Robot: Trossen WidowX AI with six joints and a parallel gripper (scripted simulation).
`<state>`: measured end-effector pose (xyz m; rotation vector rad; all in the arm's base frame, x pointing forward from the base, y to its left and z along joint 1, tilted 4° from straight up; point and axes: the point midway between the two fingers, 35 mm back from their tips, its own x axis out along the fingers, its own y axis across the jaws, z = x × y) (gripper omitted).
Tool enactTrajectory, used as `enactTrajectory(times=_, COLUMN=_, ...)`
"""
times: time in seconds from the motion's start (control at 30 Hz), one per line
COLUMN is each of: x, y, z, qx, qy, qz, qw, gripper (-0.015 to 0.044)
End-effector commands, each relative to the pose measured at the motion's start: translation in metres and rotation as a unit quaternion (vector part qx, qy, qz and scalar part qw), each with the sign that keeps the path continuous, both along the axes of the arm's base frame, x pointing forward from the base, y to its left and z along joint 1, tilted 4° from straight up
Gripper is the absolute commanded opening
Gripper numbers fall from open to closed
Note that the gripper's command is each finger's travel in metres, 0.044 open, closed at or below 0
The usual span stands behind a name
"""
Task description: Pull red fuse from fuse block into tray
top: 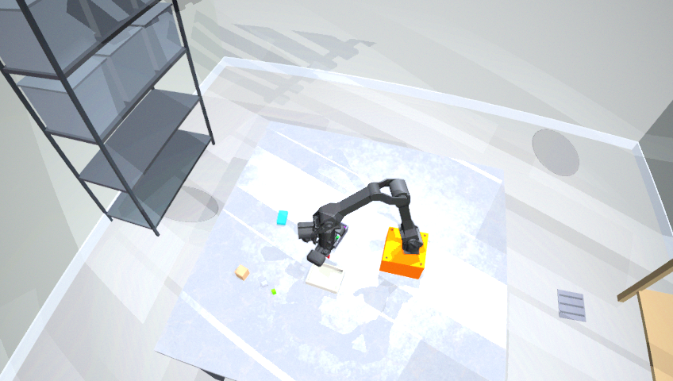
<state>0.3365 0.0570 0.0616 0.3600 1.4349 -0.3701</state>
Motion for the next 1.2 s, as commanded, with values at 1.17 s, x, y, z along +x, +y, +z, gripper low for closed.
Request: enactTrajectory(times=1.17, x=0.001, y=0.057, z=-0.044, qx=-0.001, qy=0.004, qz=-0.001, qw=1.000, gripper=0.0000)
